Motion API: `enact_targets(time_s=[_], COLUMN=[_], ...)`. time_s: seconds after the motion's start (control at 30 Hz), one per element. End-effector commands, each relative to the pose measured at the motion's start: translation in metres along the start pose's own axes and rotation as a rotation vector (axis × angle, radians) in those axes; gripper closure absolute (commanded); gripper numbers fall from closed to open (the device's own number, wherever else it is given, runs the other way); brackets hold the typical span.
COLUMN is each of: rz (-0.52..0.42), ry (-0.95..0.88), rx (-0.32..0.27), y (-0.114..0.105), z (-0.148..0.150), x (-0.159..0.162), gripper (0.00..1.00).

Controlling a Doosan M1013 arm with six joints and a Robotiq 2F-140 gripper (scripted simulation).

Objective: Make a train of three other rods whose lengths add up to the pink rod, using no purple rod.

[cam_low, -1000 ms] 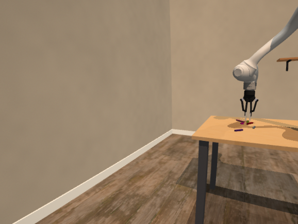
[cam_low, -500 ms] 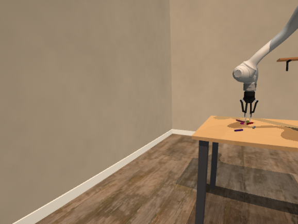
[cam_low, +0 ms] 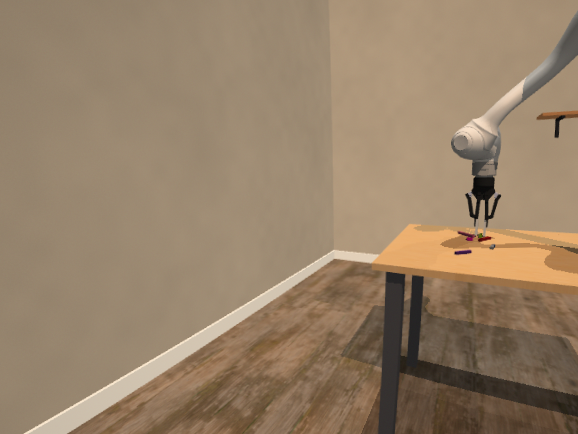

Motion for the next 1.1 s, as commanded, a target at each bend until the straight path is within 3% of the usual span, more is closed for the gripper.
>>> enact_targets(time_s=[0.0, 0.57, 0.6, 1.07], rz=[-0.003, -0.003, -0.003, -0.003], ry=[-0.001, -0.001, -0.001, -0.001], rx=[0.009, 0.009, 0.009, 0.009], y=[0.0052, 0.0052, 0.0052, 0.0052], z=[0.0043, 0.0043, 0.0043, 0.0043], x=[0.0013, 0.0013, 0.0013, 0.0013], gripper=[0.85, 0.85, 0.97, 0.97])
Point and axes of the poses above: the point where the finger pads meet when closed, its own y axis out along the fingers, its own z axis across the jaws, x = y × z, the point moved 10 cm from there along -y, back along the fingers, and after that the axes turned 9 degrees about y, right-handed, at the moved point
